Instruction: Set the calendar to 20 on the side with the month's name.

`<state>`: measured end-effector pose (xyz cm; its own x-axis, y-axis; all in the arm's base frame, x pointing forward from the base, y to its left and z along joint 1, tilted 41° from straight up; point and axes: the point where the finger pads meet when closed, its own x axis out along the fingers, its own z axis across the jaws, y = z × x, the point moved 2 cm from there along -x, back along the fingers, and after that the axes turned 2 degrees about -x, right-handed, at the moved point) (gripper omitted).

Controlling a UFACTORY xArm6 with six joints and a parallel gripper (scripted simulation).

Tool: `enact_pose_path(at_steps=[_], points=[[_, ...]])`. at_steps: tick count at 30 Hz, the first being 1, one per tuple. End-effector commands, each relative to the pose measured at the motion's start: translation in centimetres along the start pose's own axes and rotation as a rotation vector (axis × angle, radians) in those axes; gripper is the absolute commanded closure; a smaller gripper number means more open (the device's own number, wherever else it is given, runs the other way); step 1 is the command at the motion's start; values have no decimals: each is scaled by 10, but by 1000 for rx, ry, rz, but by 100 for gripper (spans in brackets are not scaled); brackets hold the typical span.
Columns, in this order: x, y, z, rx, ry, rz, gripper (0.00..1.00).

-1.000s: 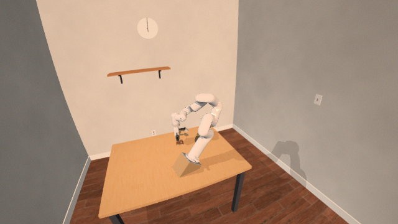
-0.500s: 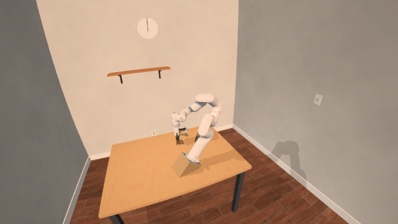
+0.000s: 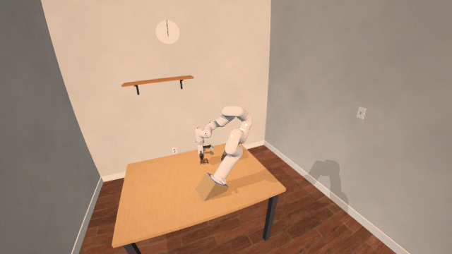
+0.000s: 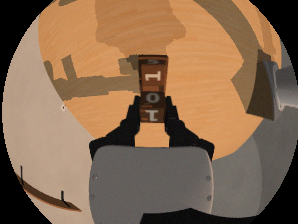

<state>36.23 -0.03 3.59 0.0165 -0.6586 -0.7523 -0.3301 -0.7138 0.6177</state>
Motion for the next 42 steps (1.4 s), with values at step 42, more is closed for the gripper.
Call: enact_pose_path(at_steps=[42], points=[[16,-1,-1,1,2,-2,71]])
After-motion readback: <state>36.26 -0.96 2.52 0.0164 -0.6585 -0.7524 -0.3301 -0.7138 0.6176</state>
